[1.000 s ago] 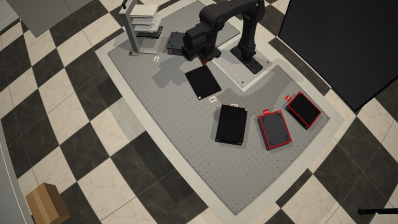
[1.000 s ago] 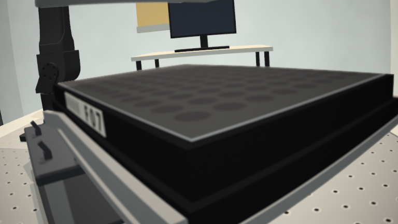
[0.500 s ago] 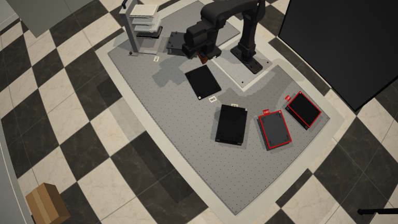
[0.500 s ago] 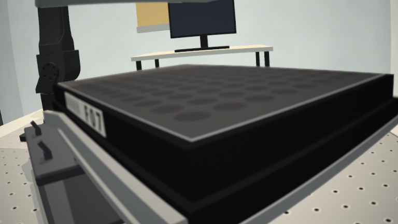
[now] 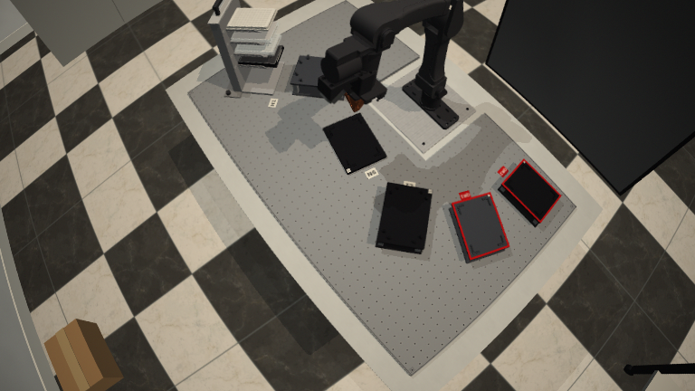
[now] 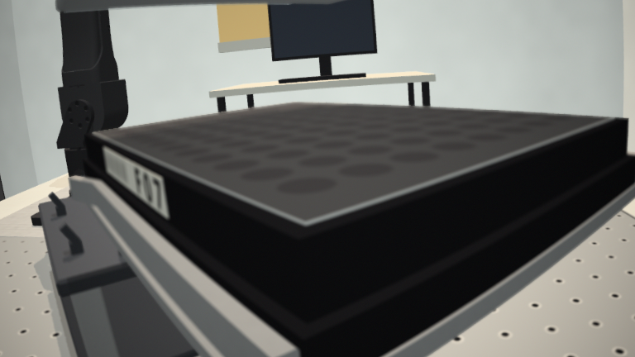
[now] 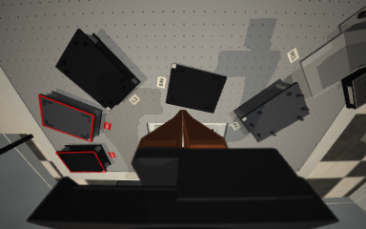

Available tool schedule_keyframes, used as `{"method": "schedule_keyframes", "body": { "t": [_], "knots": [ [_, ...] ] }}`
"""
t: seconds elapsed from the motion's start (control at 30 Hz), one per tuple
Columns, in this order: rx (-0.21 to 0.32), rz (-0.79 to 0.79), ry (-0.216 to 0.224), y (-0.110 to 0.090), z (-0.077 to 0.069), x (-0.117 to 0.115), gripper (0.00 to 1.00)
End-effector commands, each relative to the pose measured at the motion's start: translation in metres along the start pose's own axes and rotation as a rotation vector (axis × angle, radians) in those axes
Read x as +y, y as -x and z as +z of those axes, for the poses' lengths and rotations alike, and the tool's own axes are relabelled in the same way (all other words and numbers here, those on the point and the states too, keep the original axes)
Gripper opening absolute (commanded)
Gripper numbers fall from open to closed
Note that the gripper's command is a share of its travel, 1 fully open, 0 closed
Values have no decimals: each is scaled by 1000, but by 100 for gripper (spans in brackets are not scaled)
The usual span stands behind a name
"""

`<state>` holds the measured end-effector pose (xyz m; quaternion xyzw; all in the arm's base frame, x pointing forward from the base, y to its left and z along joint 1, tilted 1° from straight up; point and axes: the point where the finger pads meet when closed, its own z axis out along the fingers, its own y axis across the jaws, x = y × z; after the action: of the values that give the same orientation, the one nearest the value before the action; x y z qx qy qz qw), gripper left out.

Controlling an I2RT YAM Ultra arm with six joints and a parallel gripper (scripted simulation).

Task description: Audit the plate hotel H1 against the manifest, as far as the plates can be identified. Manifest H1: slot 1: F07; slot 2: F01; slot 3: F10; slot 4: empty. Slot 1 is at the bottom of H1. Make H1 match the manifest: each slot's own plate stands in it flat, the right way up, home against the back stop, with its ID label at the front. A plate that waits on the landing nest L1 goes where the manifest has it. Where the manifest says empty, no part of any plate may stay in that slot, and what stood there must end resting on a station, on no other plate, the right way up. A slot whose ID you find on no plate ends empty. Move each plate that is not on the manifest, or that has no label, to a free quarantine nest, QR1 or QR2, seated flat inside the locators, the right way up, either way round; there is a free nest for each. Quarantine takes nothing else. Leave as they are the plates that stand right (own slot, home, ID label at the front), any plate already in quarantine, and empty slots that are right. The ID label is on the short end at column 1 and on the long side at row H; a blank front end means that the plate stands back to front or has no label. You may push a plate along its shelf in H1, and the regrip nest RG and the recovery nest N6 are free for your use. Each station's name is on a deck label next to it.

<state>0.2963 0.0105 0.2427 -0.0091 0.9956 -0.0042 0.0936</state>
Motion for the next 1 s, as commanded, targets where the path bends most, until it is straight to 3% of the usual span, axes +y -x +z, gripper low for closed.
{"method": "schedule_keyframes", "body": {
  "t": [0.0,0.73,0.97],
  "knots": [
    [174,-1,-4,3,-16,-5,0],
    [174,-1,-4,4,-17,-71,0],
    [174,-1,-4,4,-17,-71,0]
  ]
}}
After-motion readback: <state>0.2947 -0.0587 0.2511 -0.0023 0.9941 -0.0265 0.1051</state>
